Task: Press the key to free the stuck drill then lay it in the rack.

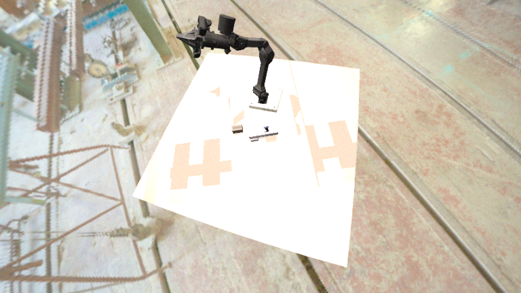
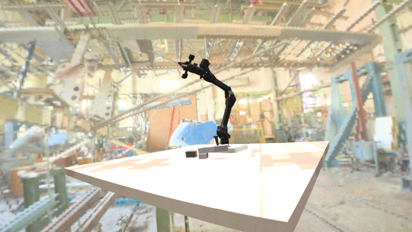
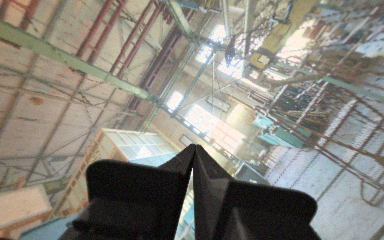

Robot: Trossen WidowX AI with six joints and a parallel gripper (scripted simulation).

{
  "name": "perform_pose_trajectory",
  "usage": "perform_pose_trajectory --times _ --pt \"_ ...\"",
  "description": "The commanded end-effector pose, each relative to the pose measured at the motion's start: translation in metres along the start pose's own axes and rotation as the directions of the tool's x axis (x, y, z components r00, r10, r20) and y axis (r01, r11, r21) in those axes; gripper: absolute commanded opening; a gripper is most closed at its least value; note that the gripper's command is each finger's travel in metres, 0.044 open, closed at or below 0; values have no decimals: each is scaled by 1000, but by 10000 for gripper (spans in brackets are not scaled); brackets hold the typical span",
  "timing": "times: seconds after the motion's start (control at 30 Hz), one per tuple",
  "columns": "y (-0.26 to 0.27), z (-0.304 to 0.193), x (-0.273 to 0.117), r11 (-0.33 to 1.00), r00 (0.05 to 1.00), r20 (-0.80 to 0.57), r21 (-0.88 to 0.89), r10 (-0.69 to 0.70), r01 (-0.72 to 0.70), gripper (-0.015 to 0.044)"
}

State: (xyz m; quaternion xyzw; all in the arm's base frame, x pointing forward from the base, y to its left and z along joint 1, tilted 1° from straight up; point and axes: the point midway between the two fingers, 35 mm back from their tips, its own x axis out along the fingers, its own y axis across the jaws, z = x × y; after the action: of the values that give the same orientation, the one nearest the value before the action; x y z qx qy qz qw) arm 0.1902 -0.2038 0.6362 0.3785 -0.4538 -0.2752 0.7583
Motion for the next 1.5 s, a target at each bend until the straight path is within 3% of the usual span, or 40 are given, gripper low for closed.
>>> perform_pose_trajectory --times 0.0,0.17,0.3,0.5,0.67,0.9,1.13,1.27,1.47 --pt "-31 -55 3 990 981 -168 -115 -94 76 0" --pt "-70 -131 -12 950 892 -394 -292 -221 106 0" --pt "-99 -189 -38 901 770 -554 -429 -318 64 0" --pt "-138 -262 -99 812 521 -724 -576 -453 -96 0" --pt "-167 -308 -165 729 267 -787 -617 -557 -296 0" --pt "-202 -338 -271 621 -95 -723 -510 -685 -595 0" --pt "-230 -325 -376 540 -393 -475 -223 -787 -811 0" --pt "-239 -306 -417 521 -480 -313 -58 -819 -852 0" --pt "-240 -305 -419 520 -483 -305 -50 -821 -852 0"
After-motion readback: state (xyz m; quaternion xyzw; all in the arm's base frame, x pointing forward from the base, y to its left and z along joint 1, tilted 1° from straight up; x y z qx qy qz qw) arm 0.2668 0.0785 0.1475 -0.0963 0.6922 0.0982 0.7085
